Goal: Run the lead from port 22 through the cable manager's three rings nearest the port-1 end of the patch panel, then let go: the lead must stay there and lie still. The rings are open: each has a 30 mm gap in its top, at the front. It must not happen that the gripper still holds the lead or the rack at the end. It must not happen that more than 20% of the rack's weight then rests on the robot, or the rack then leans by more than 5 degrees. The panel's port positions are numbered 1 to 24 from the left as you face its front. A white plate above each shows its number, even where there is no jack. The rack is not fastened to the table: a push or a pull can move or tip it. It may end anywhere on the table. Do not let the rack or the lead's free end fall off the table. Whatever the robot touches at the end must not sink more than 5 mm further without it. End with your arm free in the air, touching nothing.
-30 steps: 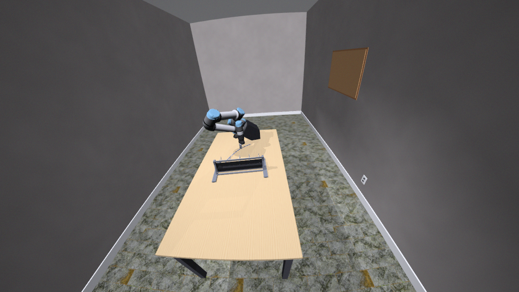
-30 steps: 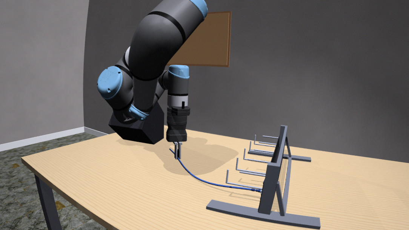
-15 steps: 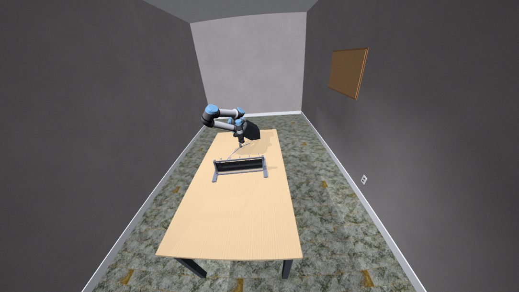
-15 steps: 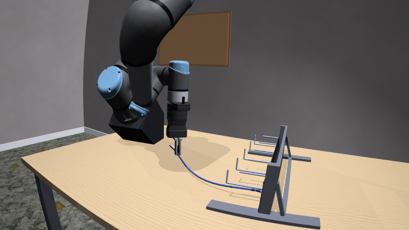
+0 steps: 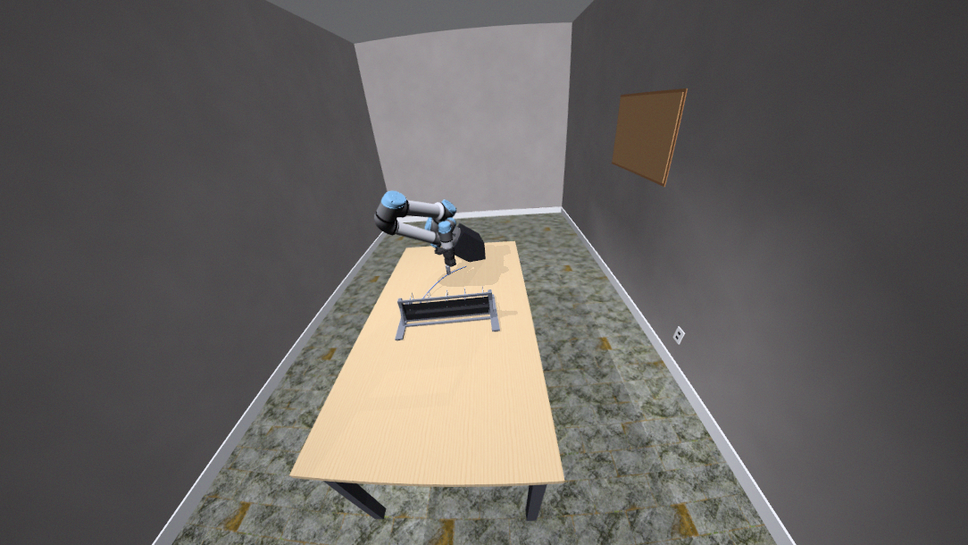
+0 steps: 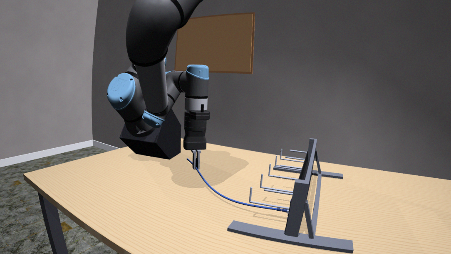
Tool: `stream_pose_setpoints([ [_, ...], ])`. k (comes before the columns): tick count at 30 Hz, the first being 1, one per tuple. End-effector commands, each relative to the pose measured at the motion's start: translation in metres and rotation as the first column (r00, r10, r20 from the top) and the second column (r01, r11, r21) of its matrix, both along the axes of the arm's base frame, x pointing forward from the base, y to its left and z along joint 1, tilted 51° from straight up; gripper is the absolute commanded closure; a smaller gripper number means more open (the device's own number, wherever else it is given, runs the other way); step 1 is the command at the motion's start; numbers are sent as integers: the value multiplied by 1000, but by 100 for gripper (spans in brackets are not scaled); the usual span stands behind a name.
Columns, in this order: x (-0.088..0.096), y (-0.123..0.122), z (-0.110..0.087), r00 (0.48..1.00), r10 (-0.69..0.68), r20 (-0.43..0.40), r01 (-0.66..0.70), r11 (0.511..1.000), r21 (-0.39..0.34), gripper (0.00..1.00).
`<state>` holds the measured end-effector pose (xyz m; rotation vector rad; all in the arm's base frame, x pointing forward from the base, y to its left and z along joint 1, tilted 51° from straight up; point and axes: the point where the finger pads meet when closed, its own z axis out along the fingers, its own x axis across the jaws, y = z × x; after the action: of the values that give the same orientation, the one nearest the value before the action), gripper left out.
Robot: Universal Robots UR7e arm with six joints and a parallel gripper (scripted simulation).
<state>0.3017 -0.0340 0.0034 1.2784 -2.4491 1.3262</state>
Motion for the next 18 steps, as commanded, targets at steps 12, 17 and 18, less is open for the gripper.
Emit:
stream_pose_setpoints([
  [12,1,2,0,1000,-2,3,2,1000,1,100],
  [17,3,3,-1,1000,-5,7,5,1000,3,100],
  [18,3,4,-1,1000,-7,9,7,1000,4,100],
])
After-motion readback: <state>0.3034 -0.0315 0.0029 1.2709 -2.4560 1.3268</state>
